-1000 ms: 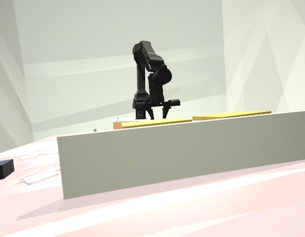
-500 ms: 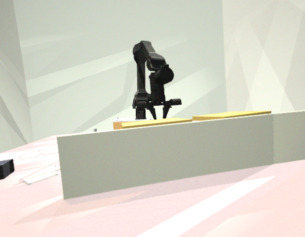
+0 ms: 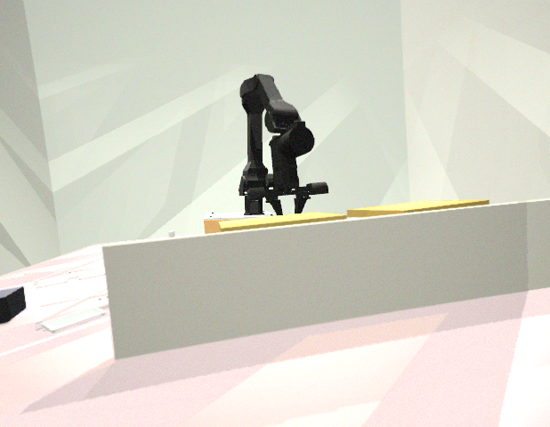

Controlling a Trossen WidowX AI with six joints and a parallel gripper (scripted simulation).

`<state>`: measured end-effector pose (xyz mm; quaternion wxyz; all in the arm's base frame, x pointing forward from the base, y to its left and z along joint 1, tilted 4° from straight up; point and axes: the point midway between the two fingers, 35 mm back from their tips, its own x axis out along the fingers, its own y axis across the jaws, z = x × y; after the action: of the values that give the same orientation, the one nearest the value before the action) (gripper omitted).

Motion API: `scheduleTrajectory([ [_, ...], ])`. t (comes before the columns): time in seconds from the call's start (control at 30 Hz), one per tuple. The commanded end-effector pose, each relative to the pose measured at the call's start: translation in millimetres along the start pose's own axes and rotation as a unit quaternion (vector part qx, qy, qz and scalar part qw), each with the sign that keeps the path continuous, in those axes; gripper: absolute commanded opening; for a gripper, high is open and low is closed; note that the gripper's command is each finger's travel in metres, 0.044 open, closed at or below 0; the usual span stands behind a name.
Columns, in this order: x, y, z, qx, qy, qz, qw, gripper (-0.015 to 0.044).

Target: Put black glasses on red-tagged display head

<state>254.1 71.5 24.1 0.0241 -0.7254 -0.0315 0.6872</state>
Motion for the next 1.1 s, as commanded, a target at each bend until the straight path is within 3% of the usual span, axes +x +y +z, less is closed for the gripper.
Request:
scheduleTrajectory([
  [0.0, 8.9, 0.8, 1.1, 0.002, -0.004, 0.002, 1.0, 0.014],
  [0.9, 47.2, 1.4, 3.6, 0.002, -0.004, 0.002, 1.0, 0.014],
  [1.07, 43.8, 0.6, 2.4, 0.0, -0.002, 0.0, 1.0, 0.0107],
])
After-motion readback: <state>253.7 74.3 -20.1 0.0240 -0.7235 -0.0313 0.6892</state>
